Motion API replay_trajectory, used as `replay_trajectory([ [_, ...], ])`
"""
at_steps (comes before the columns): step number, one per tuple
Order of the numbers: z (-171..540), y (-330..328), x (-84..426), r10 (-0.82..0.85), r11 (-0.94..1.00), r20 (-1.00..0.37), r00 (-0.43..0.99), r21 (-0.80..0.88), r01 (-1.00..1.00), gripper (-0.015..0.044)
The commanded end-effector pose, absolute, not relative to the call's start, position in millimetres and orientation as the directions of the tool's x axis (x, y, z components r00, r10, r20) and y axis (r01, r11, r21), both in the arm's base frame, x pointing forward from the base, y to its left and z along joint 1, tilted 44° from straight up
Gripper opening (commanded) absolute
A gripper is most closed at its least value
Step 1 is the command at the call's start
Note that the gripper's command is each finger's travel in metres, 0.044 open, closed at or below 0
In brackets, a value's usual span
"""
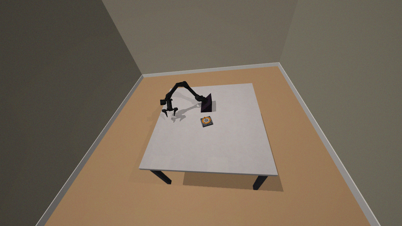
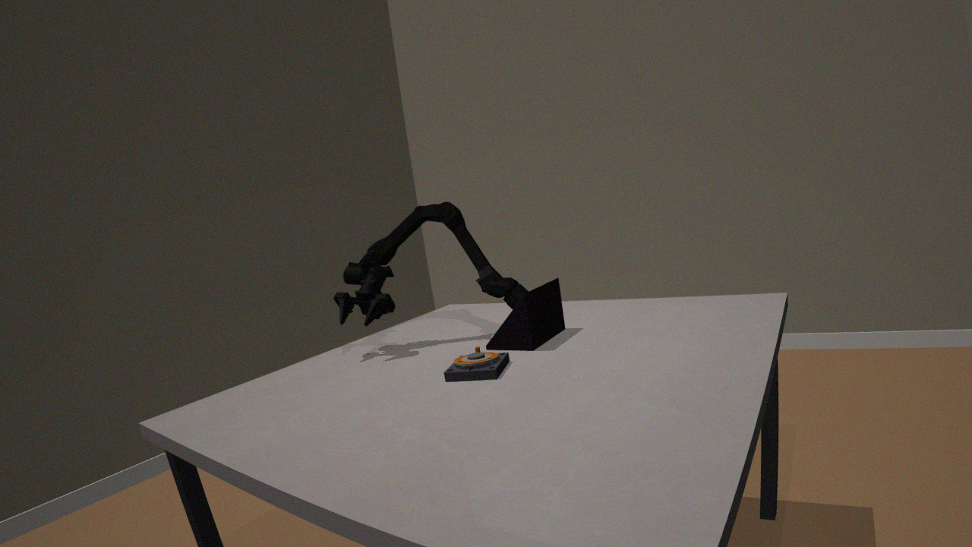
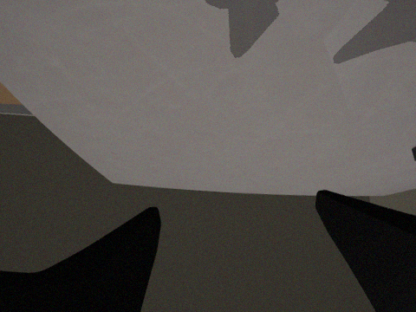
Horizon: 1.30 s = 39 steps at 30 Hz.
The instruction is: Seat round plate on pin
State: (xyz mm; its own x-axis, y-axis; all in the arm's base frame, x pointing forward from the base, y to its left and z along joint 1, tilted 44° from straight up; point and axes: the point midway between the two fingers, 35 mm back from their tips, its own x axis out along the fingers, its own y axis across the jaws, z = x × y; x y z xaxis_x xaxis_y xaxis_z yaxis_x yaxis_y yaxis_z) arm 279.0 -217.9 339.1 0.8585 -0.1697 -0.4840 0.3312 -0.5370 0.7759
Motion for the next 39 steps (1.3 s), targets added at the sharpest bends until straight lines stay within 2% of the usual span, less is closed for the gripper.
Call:
replay_trajectory([
  [1, 337, -217, 281, -0.166, -0.534, -0.491, 0.855, 0.774, 0.341, 0.0374],
  [8, 245, -156, 326, -0.036, -0.327, -0.731, 0.681, 0.653, 0.683, 0.0190],
  [10, 236, -147, 328, -0.022, -0.298, -0.751, 0.660, 0.635, 0.713, 0.0137],
  [15, 176, -81, 335, 0.048, -0.028, -0.879, 0.474, 0.473, 0.881, 0.0006],
  [18, 157, -61, 331, 0.045, 0.082, -0.915, 0.401, 0.404, 0.911, 0.0000],
  [21, 125, -31, 321, -0.006, 0.290, -0.962, 0.273, 0.260, 0.921, 0.0000],
  [24, 96, -4, 304, -0.097, 0.504, -0.983, 0.154, 0.085, 0.860, 0.0000],
  [27, 84, 8, 295, -0.150, 0.594, -0.983, 0.108, -0.002, 0.805, 0.0000],
  [32, 53, 39, 261, -0.369, 0.810, -0.929, 0.025, -0.308, 0.500, 0.0000],
  [35, 47, 45, 252, -0.431, 0.833, -0.902, 0.025, -0.388, 0.394, 0.0000],
  [39, 35, 60, 228, -0.595, 0.804, -0.799, 0.086, -0.590, 0.073, 0.0000],
])
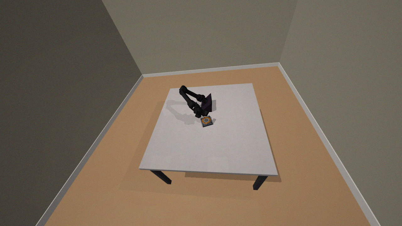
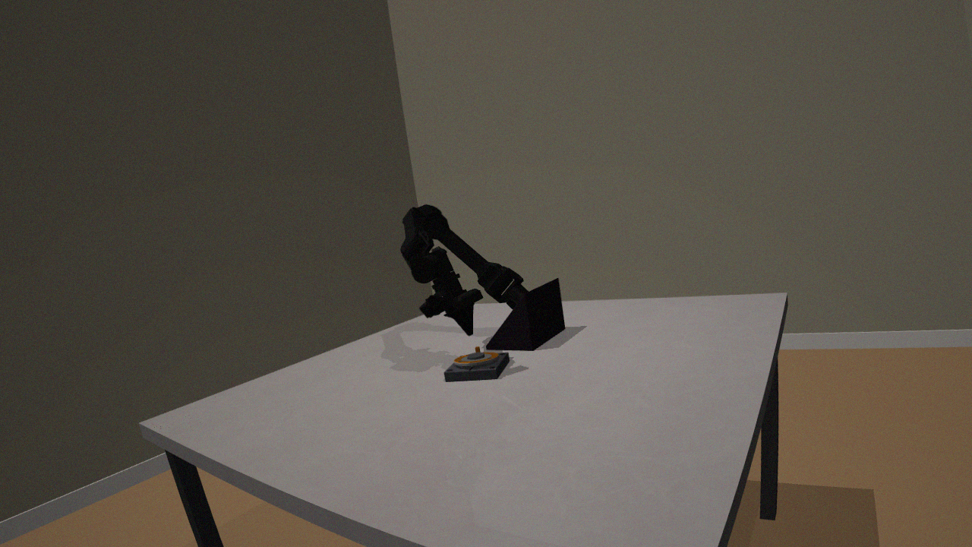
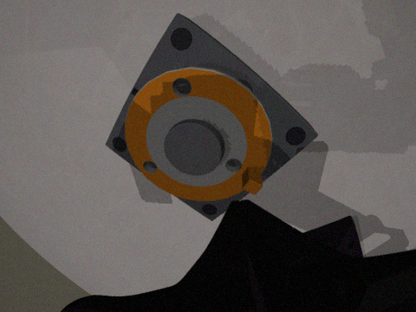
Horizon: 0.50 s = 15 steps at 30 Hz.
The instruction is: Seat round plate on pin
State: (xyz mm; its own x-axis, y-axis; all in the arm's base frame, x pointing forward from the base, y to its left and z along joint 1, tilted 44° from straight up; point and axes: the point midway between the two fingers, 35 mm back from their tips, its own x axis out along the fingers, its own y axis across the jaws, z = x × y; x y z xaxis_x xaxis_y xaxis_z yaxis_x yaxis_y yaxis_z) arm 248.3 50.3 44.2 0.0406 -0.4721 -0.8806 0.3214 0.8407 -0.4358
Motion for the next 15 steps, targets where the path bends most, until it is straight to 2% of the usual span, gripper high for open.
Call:
replay_trajectory([
  [1, 32.8, 62.7, 222.8, -0.629, 0.773, -0.769, 0.114, -0.634, -0.007, 0.0000],
  [6, 30.5, 67.1, 215.6, -0.672, 0.714, -0.722, 0.162, -0.691, -0.117, 0.0000],
  [15, 30.5, 67.1, 215.6, -0.672, 0.714, -0.722, 0.162, -0.691, -0.117, 0.0000],
])
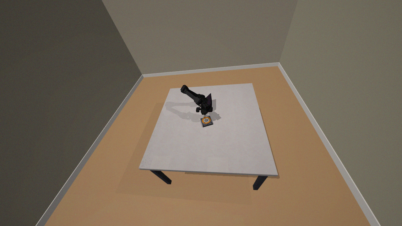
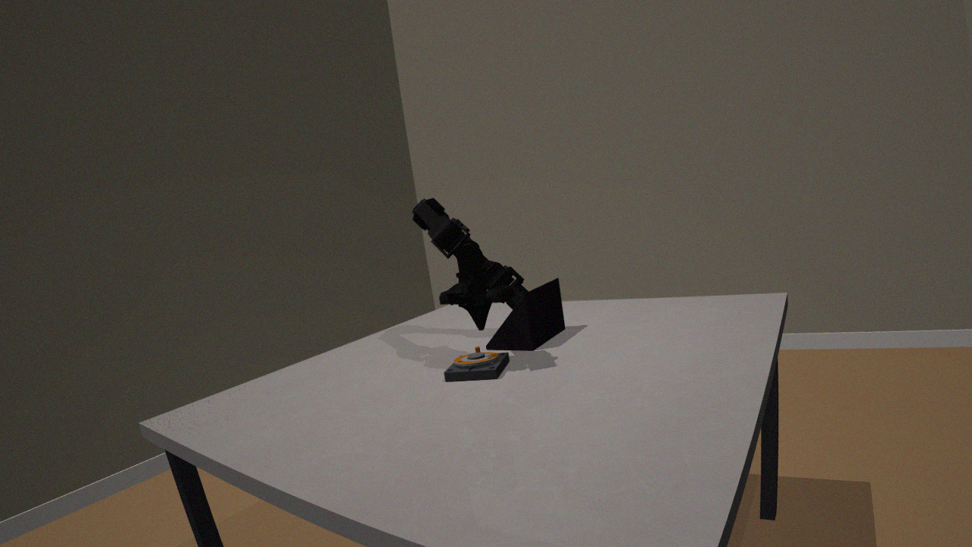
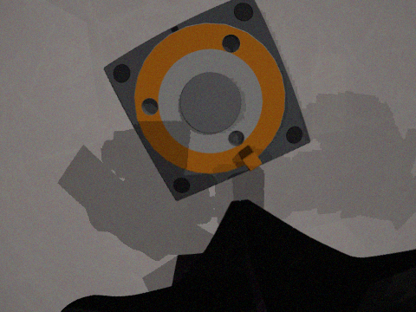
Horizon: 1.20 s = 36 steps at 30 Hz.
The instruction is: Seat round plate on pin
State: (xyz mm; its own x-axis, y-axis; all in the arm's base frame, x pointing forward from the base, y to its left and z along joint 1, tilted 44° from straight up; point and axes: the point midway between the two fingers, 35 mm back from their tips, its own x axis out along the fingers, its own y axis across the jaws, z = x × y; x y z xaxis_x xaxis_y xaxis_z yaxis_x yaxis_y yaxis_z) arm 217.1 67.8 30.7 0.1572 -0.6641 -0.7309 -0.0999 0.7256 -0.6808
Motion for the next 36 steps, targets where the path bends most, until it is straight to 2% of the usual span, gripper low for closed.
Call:
replay_trajectory([
  [1, 30, 67, 216, -0.672, 0.714, -0.722, 0.162, -0.690, -0.117, 0.0000],
  [12, -5, 35, 223, -0.674, 0.713, -0.721, 0.163, -0.692, -0.116, 0.0000],
  [36, 12, 19, 236, -0.675, 0.712, -0.720, 0.163, -0.693, -0.116, 0.0000],
])
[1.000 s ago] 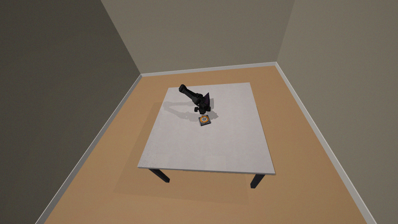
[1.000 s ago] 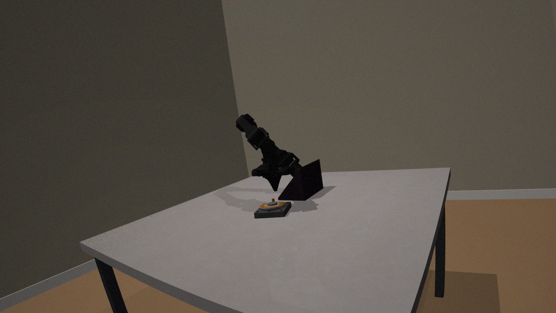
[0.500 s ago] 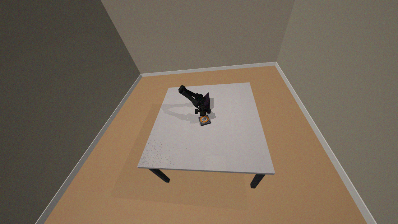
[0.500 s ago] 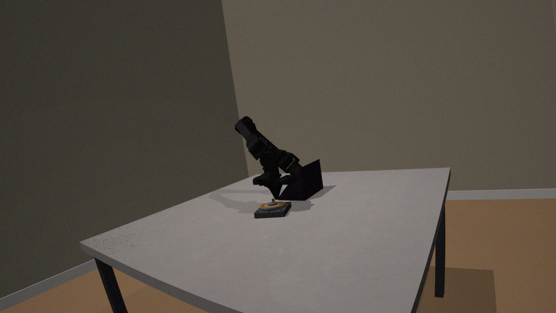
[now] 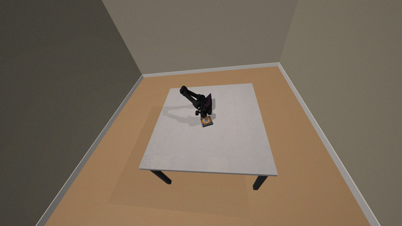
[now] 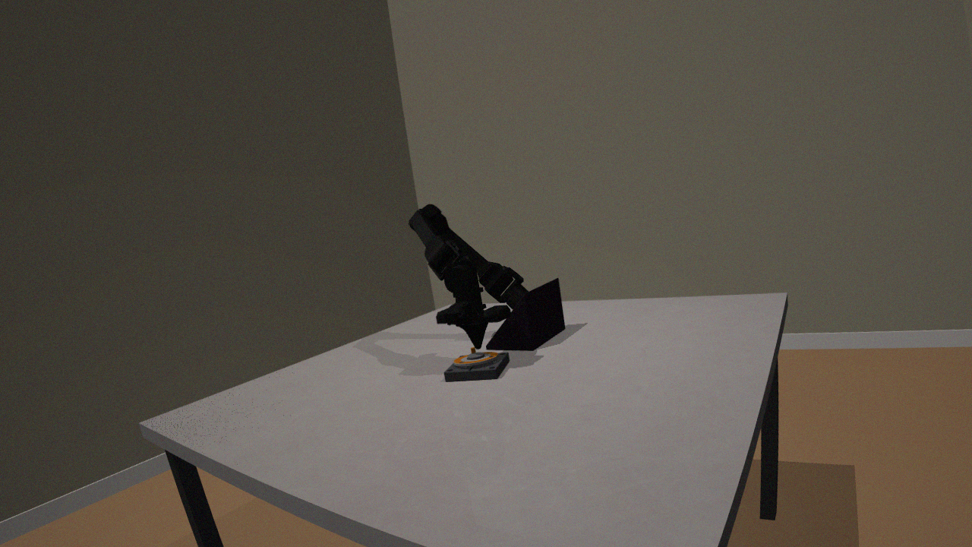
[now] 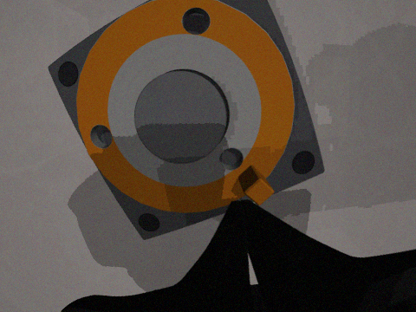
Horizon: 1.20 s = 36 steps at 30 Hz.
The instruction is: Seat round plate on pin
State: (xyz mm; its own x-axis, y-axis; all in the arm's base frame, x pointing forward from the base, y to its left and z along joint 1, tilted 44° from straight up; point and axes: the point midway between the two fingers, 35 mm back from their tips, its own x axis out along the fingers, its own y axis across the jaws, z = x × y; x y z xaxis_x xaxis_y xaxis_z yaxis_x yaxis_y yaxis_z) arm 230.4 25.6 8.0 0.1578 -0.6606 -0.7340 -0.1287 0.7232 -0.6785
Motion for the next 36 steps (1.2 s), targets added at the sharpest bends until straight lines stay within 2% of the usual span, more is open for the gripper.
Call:
replay_trajectory([
  [1, 13, 19, 236, -0.675, 0.712, -0.720, 0.163, -0.693, -0.116, 0.0000],
  [36, 26, 13, 266, -0.675, 0.711, -0.719, 0.165, -0.694, -0.115, 0.0000],
])
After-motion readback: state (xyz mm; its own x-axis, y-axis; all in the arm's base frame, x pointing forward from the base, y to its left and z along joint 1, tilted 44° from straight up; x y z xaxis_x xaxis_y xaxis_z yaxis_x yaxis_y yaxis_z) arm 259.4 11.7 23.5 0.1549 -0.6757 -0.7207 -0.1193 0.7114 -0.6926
